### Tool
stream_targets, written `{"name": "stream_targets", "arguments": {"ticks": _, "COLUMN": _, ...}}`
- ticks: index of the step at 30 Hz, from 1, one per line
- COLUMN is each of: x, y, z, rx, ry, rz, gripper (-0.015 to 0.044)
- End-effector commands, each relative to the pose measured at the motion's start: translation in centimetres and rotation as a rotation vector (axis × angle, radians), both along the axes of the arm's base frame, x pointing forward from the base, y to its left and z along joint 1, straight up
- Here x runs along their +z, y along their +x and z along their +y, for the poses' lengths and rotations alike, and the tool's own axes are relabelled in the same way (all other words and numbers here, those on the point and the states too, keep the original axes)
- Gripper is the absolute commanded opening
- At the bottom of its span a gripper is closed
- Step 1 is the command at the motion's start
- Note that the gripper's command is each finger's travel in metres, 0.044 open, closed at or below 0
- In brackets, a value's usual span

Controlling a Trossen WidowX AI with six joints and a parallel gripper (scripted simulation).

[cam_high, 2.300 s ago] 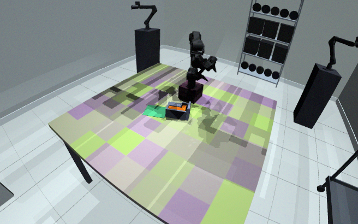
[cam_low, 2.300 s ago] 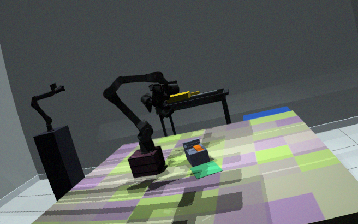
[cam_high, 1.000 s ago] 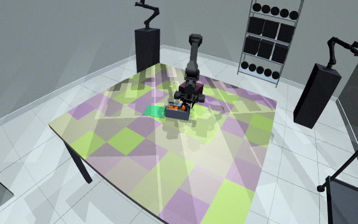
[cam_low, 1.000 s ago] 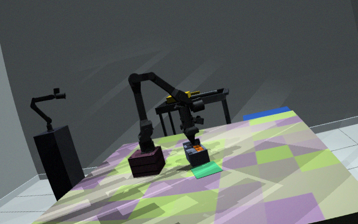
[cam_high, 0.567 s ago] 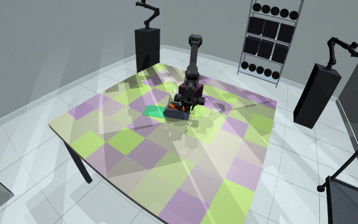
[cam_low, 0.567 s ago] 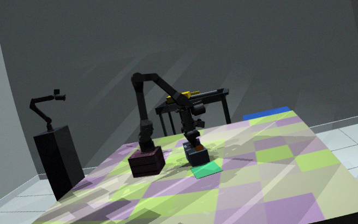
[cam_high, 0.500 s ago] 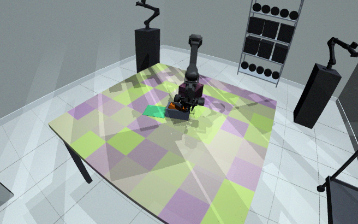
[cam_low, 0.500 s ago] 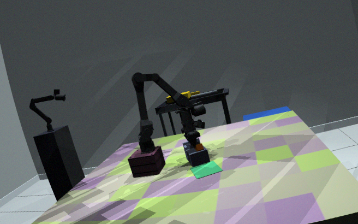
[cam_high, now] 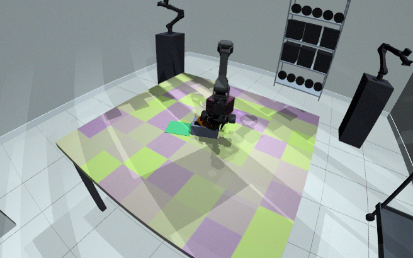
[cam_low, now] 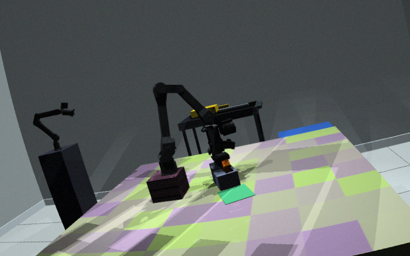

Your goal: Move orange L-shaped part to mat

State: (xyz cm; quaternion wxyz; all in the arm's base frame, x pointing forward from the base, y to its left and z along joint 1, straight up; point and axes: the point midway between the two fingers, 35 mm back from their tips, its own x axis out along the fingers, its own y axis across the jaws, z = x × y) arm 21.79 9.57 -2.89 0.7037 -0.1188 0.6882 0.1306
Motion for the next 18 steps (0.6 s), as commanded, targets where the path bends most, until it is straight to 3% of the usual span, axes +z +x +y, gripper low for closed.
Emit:
{"name": "stream_targets", "arguments": {"ticks": 1, "x": -0.2, "y": -0.1, "z": -0.3, "rx": -0.008, "ry": -0.012, "rz": 0.002, "gripper": 0.0180}}
{"name": "stream_targets", "arguments": {"ticks": 18, "x": 2.0, "y": -0.3, "z": 0.8, "rx": -0.008, "ry": -0.011, "rz": 0.002, "gripper": 0.0180}}
